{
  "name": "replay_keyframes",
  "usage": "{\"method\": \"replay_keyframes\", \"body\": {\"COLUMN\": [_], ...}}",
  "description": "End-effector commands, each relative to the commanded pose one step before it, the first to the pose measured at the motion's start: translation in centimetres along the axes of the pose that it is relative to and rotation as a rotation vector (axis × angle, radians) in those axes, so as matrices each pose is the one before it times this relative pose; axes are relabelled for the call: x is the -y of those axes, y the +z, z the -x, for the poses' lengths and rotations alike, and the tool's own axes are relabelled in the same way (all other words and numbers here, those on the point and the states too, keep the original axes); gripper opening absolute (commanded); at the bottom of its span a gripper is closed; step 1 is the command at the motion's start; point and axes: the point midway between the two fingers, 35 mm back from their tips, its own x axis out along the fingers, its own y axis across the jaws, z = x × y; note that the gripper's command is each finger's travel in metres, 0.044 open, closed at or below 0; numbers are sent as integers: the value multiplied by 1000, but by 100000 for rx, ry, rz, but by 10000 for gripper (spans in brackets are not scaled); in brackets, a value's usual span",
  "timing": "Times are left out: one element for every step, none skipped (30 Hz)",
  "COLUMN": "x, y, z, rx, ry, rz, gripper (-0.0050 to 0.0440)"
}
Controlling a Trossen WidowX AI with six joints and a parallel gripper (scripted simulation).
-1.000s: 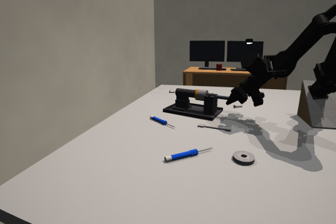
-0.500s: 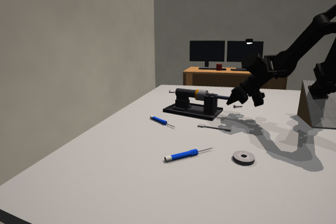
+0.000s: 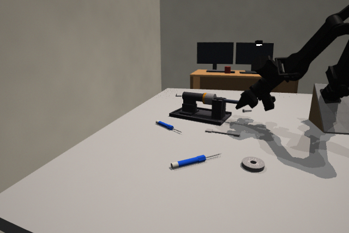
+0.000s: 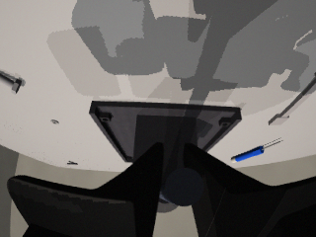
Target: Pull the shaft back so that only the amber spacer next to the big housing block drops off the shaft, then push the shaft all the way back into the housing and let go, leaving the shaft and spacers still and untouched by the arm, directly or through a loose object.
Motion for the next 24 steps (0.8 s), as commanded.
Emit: {"method": "replay_keyframes", "body": {"x": [23, 0, 0, 0, 0, 0, 0, 0, 0, 0, 0, 0, 0, 0, 0, 0, 0, 0, 0, 0, 0, 0, 0, 0], "y": [50, 8, 8, 8, 8, 8, 8, 8, 8, 8, 8, 8, 8, 8, 8, 0, 0, 8, 8, 8, 8, 8, 8, 8], "z": [76, 8, 8, 8, 8, 8, 8, 8, 8, 8, 8, 8, 8, 8, 8, 0, 0, 8, 8, 8, 8, 8, 8, 8], "rx": [6, 0, 0, 0, 0, 0, 0, 0, 0, 0, 0, 0, 0, 0, 0, 0, 0, 0, 0, 0, 0, 0, 0, 0], "ry": [-123, 0, 0, 0, 0, 0, 0, 0, 0, 0, 0, 0, 0, 0, 0, 0, 0, 0, 0, 0, 0, 0, 0, 0], "rz": [-281, 0, 0, 0, 0, 0, 0, 0, 0, 0, 0, 0, 0, 0, 0, 0, 0, 0, 0, 0, 0, 0, 0, 0], "gripper": [0, 0, 0, 0, 0, 0, 0, 0, 0, 0, 0, 0, 0, 0, 0, 0, 0, 0, 0, 0, 0, 0, 0, 0]}}
